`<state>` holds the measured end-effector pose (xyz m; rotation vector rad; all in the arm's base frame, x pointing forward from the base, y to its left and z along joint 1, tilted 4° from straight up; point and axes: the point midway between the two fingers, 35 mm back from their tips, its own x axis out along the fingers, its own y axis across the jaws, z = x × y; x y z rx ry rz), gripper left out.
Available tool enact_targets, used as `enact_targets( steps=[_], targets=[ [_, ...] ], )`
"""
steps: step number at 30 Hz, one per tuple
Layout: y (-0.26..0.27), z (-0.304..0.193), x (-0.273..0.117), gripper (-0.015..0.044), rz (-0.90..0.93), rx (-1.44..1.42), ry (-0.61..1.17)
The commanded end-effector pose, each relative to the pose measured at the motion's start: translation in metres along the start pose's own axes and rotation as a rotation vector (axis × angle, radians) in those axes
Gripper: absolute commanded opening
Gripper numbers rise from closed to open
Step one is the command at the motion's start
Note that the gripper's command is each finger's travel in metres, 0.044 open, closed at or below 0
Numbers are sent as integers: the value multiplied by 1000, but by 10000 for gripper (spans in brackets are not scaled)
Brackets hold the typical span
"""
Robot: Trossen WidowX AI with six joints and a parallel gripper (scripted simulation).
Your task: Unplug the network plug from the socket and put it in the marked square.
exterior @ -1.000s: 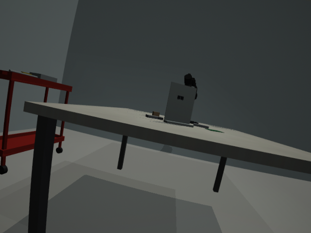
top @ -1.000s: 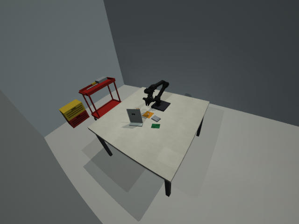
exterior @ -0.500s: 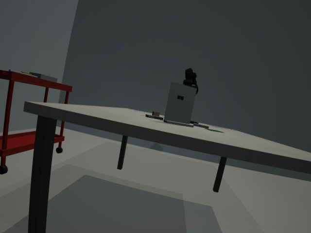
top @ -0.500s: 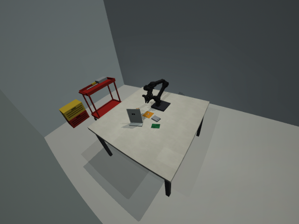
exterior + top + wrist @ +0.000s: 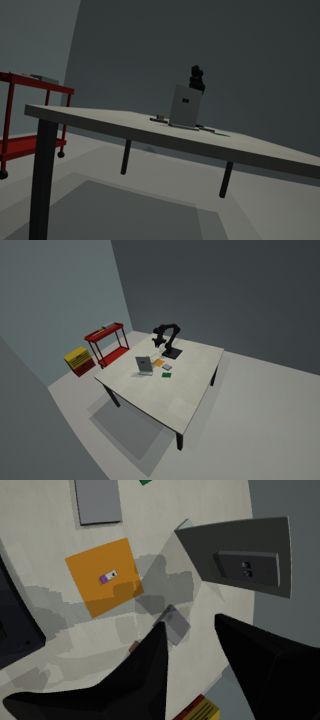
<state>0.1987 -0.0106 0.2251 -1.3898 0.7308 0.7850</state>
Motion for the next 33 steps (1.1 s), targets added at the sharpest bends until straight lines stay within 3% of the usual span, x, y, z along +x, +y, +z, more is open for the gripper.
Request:
enact_targets(
  steps=[1,11,33],
  targets=[
    [-2,1,-4,182,0,-5,-6],
    [-2,1,-4,440,0,-5,-6],
    [-2,1,-4,440,0,-5,-6]
  ],
)
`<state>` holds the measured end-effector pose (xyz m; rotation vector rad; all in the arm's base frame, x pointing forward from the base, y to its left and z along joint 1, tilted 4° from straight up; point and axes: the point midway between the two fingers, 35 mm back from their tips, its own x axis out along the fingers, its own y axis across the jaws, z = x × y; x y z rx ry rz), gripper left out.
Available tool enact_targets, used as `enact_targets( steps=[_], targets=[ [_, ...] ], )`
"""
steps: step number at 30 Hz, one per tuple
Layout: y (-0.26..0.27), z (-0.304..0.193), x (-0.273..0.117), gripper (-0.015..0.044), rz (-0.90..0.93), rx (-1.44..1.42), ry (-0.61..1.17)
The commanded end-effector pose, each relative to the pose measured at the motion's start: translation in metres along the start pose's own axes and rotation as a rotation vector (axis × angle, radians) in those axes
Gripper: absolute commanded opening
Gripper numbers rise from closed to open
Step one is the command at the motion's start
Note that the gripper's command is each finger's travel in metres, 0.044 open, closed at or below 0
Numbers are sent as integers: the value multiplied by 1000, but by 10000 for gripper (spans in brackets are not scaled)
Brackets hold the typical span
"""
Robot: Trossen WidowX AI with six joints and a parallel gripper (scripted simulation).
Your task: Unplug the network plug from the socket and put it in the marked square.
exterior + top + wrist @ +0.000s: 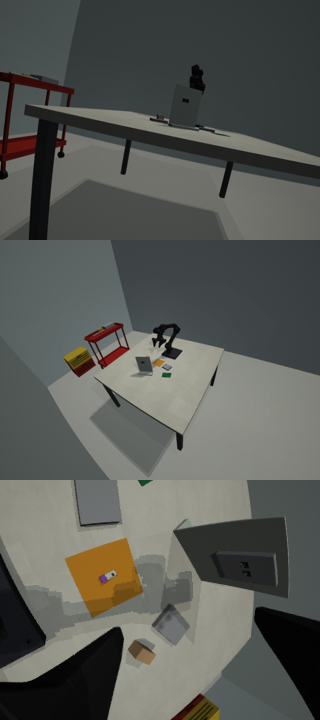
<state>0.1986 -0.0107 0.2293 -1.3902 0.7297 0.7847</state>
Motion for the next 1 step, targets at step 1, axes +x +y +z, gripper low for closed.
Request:
enact_targets(
  steps=[1],
  targets=[
    [0,1,0,440,1,-4,-6]
  ],
)
